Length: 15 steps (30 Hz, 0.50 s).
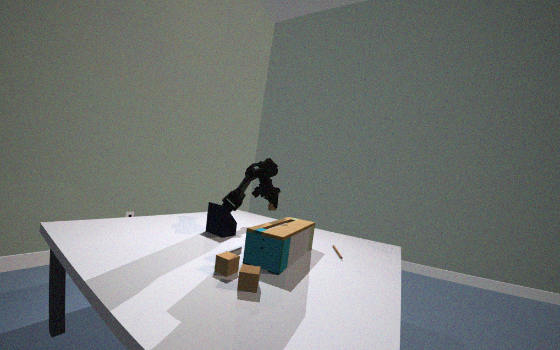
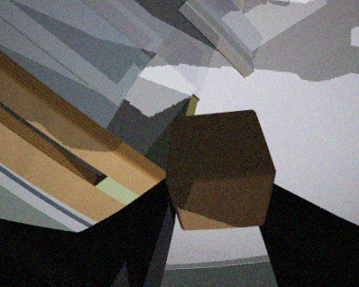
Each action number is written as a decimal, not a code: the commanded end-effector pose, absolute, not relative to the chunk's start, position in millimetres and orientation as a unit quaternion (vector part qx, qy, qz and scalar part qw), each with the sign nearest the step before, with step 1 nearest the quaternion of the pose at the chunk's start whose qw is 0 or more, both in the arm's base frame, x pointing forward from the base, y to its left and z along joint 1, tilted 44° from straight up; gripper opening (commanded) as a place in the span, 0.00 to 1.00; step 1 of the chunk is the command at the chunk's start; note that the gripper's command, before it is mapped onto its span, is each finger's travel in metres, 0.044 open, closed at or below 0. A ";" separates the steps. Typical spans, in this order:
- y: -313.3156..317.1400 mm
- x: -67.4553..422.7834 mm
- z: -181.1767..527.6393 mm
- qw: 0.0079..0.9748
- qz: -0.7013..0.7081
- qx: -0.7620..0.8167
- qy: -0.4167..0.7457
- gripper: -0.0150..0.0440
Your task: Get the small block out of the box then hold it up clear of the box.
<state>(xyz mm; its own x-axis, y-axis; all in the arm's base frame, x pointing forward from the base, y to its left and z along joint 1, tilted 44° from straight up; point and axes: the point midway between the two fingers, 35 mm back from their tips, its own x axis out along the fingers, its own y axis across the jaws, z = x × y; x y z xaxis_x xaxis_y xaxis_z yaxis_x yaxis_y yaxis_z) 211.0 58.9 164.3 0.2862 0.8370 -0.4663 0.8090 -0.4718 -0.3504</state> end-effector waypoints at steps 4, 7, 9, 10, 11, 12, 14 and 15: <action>56.1 211.3 172.1 0.139 0.363 -0.794 -0.467 0.25; 55.9 211.1 172.6 0.150 0.369 -0.792 -0.462 0.25; 55.9 211.1 172.6 0.150 0.369 -0.792 -0.462 0.25; 55.9 211.1 172.6 0.150 0.369 -0.792 -0.462 0.25; 55.9 211.1 172.6 0.150 0.369 -0.792 -0.462 0.25; 55.9 211.1 172.6 0.150 0.369 -0.792 -0.462 0.25; 55.9 211.1 172.6 0.150 0.369 -0.792 -0.462 0.25; 55.9 211.1 172.6 0.150 0.369 -0.792 -0.462 0.25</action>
